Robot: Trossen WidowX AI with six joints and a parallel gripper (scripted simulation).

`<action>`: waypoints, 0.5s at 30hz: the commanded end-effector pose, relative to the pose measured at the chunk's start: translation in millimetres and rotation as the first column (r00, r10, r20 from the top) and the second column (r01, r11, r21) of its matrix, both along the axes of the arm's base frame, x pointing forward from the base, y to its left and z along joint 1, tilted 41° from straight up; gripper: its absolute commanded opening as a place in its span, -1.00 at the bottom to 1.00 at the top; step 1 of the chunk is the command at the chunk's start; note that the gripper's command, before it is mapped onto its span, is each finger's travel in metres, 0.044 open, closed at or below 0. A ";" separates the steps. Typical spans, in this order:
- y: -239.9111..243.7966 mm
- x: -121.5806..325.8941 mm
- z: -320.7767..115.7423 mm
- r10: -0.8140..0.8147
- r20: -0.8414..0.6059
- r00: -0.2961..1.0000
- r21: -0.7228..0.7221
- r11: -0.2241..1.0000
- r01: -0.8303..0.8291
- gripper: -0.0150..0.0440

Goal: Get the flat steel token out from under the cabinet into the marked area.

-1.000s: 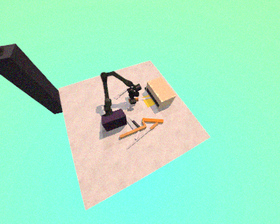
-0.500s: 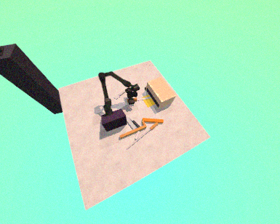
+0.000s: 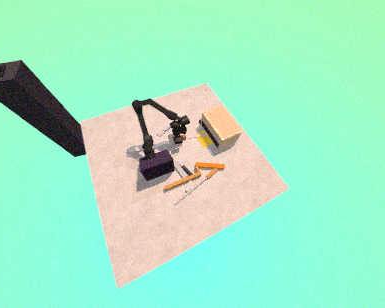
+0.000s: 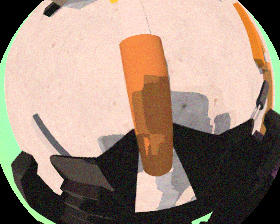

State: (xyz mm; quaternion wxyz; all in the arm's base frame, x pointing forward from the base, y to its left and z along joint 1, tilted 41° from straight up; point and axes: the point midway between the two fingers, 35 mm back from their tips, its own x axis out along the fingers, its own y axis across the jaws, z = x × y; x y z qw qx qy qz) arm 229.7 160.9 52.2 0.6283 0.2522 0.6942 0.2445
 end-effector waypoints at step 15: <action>0.5 -23.4 1.9 0.001 -0.004 1.000 -0.001 1.000 -0.001 -0.49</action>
